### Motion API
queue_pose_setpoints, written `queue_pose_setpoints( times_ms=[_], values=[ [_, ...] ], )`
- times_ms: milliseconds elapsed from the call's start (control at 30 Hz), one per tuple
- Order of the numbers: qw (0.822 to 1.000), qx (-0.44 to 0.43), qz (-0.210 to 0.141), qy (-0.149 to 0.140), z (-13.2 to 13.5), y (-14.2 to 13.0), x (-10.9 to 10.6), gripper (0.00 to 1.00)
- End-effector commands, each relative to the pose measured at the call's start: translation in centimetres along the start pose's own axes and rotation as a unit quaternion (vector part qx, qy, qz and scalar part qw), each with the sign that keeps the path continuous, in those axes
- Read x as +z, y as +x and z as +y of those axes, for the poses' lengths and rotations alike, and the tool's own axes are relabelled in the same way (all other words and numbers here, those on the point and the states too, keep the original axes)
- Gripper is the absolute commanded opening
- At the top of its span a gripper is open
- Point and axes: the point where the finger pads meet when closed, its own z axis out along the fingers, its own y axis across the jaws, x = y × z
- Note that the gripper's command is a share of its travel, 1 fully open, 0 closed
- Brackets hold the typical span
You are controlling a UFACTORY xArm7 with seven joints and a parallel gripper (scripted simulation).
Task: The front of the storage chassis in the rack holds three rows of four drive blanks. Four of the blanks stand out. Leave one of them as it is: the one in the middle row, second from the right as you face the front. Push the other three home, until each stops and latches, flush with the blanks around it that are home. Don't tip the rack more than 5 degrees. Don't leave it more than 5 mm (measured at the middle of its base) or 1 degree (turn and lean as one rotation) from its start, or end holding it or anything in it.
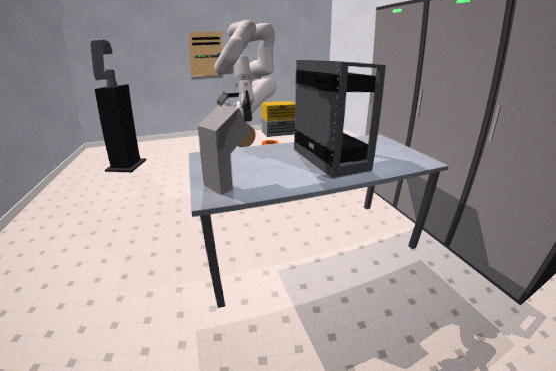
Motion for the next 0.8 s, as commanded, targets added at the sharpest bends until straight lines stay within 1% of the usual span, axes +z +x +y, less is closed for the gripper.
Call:
queue_pose_setpoints(
  times_ms=[0,67,100,133,167,233,267,300,367,467,500,567,767],
  values=[
    [0.997,-0.067,-0.040,-0.030,0.6,-3.9,1.2,0.00],
    [0.995,-0.079,-0.047,-0.038,1.0,-4.6,1.5,0.00],
    [0.993,-0.096,-0.053,-0.051,1.7,-5.1,1.6,0.00],
    [0.992,-0.102,-0.056,-0.056,1.9,-5.2,1.7,0.00],
    [0.989,-0.120,-0.058,-0.071,2.8,-5.2,1.7,0.00],
    [0.984,-0.142,-0.061,-0.090,3.9,-5.2,1.6,0.00],
    [0.984,-0.142,-0.061,-0.090,3.9,-5.2,1.6,0.00],
    [0.980,-0.158,-0.066,-0.105,5.0,-5.1,1.4,0.00],
    [0.974,-0.166,-0.088,-0.123,7.6,-5.5,0.2,0.00],
    [0.974,-0.167,-0.091,-0.124,7.8,-5.5,0.1,0.00],
    [0.971,-0.173,-0.103,-0.130,8.6,-5.9,-0.3,0.00],
    [0.965,-0.189,-0.126,-0.133,9.4,-7.0,-0.5,0.00],
    [0.942,-0.235,-0.194,-0.137,11.5,-10.0,-1.6,0.00]
  ],
)
